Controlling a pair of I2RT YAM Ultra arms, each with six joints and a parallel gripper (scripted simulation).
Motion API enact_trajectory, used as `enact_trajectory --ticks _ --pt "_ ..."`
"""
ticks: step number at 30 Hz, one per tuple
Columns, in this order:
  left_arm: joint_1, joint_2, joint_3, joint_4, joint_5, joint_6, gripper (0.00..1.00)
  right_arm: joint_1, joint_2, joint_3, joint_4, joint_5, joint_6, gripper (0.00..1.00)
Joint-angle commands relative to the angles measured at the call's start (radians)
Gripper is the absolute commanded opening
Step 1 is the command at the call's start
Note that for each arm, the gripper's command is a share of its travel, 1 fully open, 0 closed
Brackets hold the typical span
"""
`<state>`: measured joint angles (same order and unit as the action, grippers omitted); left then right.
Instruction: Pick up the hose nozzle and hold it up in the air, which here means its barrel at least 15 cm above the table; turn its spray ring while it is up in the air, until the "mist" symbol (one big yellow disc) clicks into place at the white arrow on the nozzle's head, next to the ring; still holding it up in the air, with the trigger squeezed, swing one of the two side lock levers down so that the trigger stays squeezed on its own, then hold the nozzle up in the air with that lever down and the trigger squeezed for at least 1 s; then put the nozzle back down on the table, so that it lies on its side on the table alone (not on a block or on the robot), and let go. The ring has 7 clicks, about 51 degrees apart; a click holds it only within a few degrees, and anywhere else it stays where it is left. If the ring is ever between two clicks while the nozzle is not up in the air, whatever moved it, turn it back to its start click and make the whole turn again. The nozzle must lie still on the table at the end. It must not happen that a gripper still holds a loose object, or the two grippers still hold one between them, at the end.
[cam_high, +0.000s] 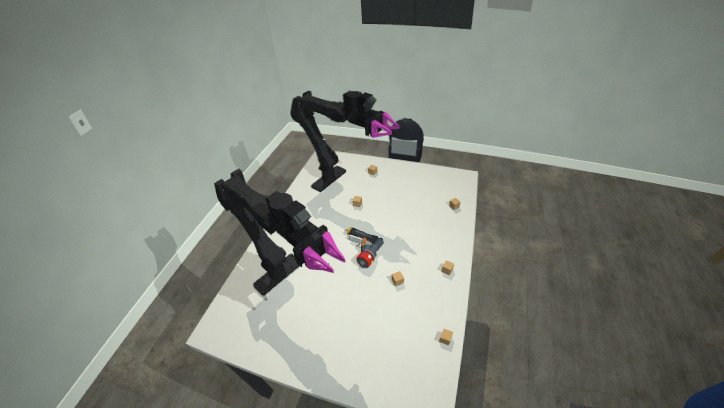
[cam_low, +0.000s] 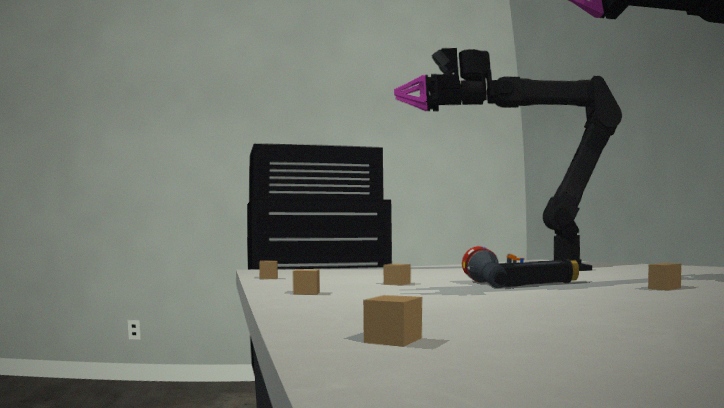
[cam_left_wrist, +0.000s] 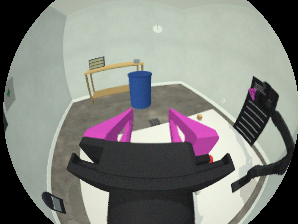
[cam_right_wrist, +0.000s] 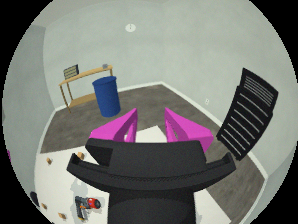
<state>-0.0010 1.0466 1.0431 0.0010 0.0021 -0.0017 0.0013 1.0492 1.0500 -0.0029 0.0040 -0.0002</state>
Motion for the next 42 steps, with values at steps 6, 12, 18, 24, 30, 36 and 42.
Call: enact_trajectory --ticks 6,12,18,24,30,36,42 --pt "0.003 -0.024 0.036 0.031 0.015 -0.004 0.50 -0.004 -0.037 0.038 0.006 0.004 0.003 0.38" --pt "-0.006 -0.004 0.045 0.005 0.000 0.001 0.50 -0.009 -0.037 0.037 0.000 0.001 0.002 0.38" --pt "-0.006 -0.001 0.053 -0.001 -0.004 0.009 0.50 -0.014 -0.037 0.036 0.000 -0.002 0.002 0.38" --pt "0.010 0.005 0.052 0.020 -0.007 0.010 0.50 -0.015 -0.037 0.036 0.000 -0.003 0.002 0.38" --pt "-0.006 0.006 0.054 0.014 -0.002 0.010 0.50 -0.015 -0.037 0.035 0.000 -0.004 0.002 0.38" --pt "-0.008 -0.013 0.054 0.013 -0.002 0.011 0.50 0.000 -0.037 0.034 0.000 -0.006 0.003 0.38" --pt "-0.003 -0.013 0.056 0.009 -0.003 0.010 0.50 0.007 -0.037 0.033 0.001 -0.001 0.003 0.38"
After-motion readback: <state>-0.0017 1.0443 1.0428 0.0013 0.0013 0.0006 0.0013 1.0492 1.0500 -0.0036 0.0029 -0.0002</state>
